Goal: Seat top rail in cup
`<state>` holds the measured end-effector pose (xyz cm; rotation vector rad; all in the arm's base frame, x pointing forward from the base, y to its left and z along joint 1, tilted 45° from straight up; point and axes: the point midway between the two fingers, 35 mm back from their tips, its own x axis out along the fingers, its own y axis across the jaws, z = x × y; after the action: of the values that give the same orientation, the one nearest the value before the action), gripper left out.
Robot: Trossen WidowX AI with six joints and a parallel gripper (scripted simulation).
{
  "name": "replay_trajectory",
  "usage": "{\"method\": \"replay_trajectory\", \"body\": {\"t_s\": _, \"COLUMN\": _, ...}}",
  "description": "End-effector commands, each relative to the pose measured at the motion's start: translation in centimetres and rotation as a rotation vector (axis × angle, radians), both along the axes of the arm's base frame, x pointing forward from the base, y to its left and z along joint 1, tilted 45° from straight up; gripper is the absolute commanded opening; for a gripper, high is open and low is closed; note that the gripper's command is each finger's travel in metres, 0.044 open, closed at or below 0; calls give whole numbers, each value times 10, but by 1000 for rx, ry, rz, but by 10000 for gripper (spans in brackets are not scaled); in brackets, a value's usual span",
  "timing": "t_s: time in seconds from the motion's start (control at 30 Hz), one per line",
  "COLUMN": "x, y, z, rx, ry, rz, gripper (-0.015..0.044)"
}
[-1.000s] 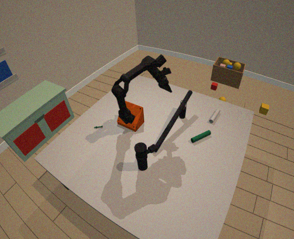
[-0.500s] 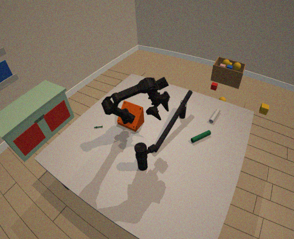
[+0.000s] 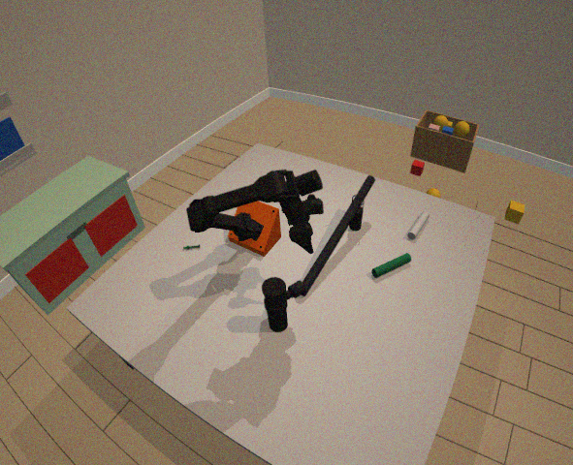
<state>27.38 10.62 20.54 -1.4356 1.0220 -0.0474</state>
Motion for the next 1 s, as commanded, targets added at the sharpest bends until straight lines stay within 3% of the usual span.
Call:
{"method": "replay_trajectory", "body": {"t_s": 0.0, "x": 2, "y": -49, "z": 29, "rx": -331, "ry": 255, "rz": 187, "gripper": 440}}
{"method": "replay_trajectory", "body": {"t_s": 0.1, "x": 2, "y": -60, "z": 36, "rx": -408, "ry": 322, "rz": 228, "gripper": 440}}
{"method": "replay_trajectory", "body": {"t_s": 0.47, "x": 2, "y": -60, "z": 36, "rx": -408, "ry": 322, "rz": 228, "gripper": 440}}
{"method": "replay_trajectory", "body": {"t_s": 0.97, "x": 10, "y": -103, "z": -6, "rx": -407, "ry": 321, "rz": 227, "gripper": 440}}
